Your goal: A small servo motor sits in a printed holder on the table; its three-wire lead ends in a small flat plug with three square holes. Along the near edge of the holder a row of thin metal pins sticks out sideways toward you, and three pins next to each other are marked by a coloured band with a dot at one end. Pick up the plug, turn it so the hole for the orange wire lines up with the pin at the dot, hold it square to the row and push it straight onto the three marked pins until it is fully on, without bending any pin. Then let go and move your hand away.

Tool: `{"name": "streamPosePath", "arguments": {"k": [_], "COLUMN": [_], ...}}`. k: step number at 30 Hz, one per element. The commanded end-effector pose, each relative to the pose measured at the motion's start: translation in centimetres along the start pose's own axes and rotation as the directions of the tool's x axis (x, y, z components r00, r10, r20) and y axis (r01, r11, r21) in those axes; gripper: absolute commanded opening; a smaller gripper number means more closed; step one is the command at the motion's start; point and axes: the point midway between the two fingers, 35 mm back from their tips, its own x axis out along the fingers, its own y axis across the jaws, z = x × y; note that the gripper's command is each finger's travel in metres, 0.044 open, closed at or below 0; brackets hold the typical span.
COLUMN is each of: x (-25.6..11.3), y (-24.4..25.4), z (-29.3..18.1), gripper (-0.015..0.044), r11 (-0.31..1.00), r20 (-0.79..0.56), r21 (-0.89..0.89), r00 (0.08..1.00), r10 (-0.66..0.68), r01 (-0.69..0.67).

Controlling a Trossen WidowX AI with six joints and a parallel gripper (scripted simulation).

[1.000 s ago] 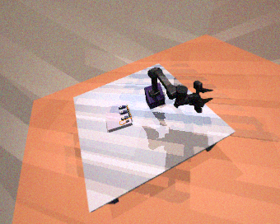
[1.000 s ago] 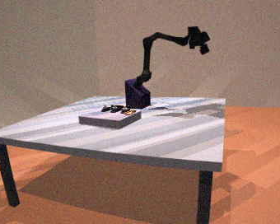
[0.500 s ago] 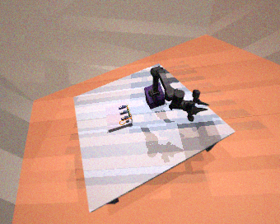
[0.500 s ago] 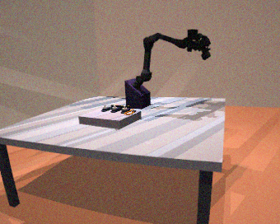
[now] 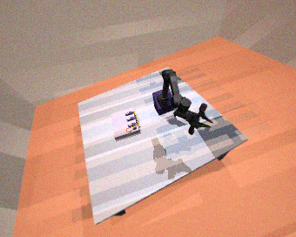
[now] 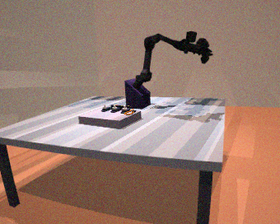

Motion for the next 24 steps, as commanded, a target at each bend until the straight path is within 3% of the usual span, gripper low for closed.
{"name": "streamPosePath", "arguments": {"k": [1, 12, 24], "x": [-0.9, -4.3, -9.6], "y": [-2.0, -7.3, -12.3], "z": [0.4, 1.8, 3.2], "gripper": [0.0115, 0.0115, 0.0115], "r11": [0.995, 0.929, 0.769], "r20": [0.046, 0.173, 0.308], "r21": [-0.041, -0.123, -0.174], "r00": [0.995, 0.929, 0.775], "r10": [-0.090, -0.326, -0.551], "r01": [0.091, 0.349, 0.615]}}
